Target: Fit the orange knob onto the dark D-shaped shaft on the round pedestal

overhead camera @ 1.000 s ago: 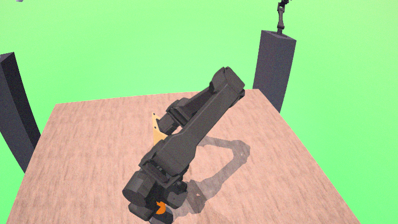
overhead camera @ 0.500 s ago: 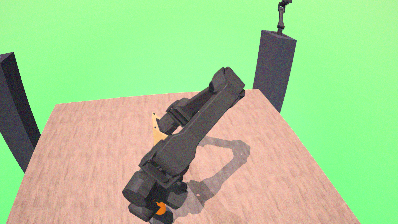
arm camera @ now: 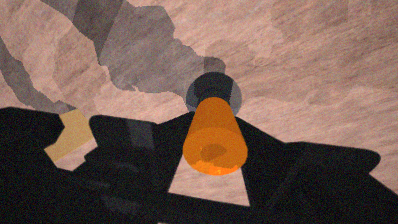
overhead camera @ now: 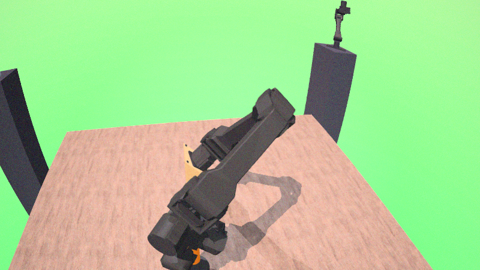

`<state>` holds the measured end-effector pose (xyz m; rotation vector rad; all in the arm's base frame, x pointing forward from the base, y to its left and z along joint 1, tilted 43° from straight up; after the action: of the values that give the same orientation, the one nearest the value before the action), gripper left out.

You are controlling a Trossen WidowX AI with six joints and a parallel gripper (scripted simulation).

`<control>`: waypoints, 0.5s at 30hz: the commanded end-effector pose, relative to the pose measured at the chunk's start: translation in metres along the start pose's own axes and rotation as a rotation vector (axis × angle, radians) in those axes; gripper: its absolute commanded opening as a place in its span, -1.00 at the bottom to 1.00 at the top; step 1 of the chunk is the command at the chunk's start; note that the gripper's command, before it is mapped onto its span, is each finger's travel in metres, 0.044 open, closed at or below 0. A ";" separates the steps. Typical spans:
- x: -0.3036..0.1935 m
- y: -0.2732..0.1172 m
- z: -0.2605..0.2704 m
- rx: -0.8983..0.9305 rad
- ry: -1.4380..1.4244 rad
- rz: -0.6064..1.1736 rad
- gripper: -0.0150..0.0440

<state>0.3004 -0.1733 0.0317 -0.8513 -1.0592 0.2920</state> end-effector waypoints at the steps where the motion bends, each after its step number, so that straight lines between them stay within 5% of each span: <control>1: 0.001 0.001 0.000 -0.001 -0.017 0.000 -0.49; 15: 0.001 0.003 0.003 -0.001 -0.017 0.000 -0.49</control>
<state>0.2997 -0.1707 0.0311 -0.8545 -1.0728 0.2986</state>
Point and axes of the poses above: the point midway between the two fingers, 35 mm back from their tips, its own y axis out along the fingers, its own z axis across the jaws, x = y × z, the point moved 9 cm from there along -y, back along the fingers, and after that the axes turned 7 degrees about -y, right-handed, at the moved point
